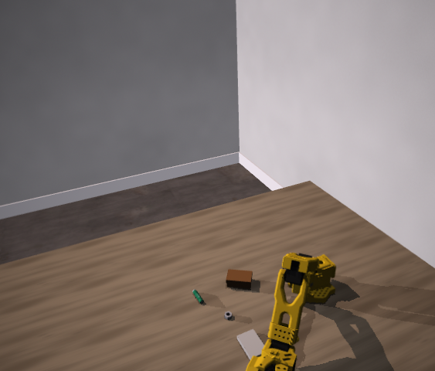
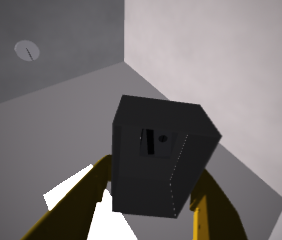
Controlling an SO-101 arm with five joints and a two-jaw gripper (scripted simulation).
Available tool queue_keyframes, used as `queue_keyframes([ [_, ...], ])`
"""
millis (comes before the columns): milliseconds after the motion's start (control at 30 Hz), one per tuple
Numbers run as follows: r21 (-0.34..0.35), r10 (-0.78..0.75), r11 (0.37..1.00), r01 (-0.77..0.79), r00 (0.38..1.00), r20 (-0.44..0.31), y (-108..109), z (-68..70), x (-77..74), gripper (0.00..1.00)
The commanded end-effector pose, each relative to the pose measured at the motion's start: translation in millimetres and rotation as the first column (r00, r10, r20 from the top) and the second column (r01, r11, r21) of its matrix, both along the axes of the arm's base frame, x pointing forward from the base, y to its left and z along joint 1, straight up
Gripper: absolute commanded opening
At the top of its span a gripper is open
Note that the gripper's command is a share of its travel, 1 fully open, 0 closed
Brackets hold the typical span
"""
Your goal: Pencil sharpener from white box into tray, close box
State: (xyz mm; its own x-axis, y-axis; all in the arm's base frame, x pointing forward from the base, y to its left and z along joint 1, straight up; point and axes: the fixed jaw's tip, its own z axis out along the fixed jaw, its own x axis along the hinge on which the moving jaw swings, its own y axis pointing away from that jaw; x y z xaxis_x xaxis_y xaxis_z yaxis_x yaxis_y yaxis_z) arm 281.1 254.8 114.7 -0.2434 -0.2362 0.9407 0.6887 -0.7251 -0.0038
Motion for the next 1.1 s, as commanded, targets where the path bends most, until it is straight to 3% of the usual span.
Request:
queue_keyframes([
  [0,0.069,-0.005,0.998,0.001,0.998,0.059,-1.5,25.0,2.2,0.21],
  [1067,0.104,-0.007,0.995,-0.002,0.996,0.094,-1.4,30.7,2.4,0.21],
])
